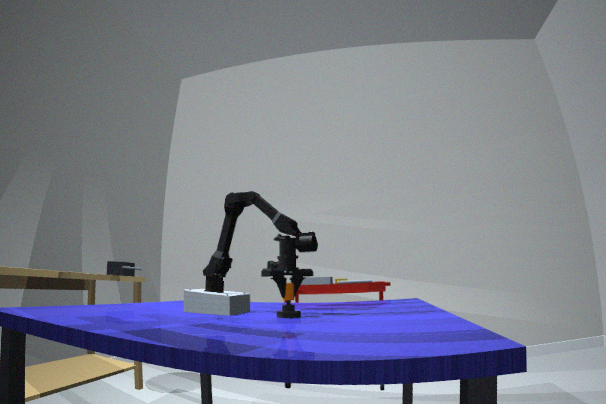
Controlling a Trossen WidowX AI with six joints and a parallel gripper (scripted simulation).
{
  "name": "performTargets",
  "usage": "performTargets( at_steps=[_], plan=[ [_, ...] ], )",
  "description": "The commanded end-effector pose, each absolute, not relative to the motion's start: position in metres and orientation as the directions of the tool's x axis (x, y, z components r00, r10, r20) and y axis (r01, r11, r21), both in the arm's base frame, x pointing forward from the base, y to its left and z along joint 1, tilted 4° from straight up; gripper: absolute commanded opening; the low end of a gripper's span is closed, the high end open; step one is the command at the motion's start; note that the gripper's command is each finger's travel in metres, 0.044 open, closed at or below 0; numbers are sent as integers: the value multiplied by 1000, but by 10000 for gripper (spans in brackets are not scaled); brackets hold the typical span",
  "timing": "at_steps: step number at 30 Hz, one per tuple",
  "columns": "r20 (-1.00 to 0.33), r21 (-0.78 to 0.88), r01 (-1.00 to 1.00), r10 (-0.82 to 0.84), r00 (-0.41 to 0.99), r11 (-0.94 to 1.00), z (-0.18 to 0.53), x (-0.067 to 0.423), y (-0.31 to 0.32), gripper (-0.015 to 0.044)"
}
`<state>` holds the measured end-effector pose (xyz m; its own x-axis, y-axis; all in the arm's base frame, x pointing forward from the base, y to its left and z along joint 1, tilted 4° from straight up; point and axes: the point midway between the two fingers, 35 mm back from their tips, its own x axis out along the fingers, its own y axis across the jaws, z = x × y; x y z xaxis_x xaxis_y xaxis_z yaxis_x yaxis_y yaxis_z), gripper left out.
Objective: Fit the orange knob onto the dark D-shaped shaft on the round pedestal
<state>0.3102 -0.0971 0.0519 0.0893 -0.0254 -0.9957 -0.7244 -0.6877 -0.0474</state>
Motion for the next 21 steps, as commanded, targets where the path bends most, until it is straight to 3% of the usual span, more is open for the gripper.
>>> performTargets(
  at_steps=[1,15,21],
  plan=[
    [-996,-48,-722,-25,89,-690,51,310,-97,0],
    [-996,-47,-716,-25,89,-696,57,310,-96,0],
    [-996,-31,-572,-25,89,-819,55,312,-97,0]
  ],
)
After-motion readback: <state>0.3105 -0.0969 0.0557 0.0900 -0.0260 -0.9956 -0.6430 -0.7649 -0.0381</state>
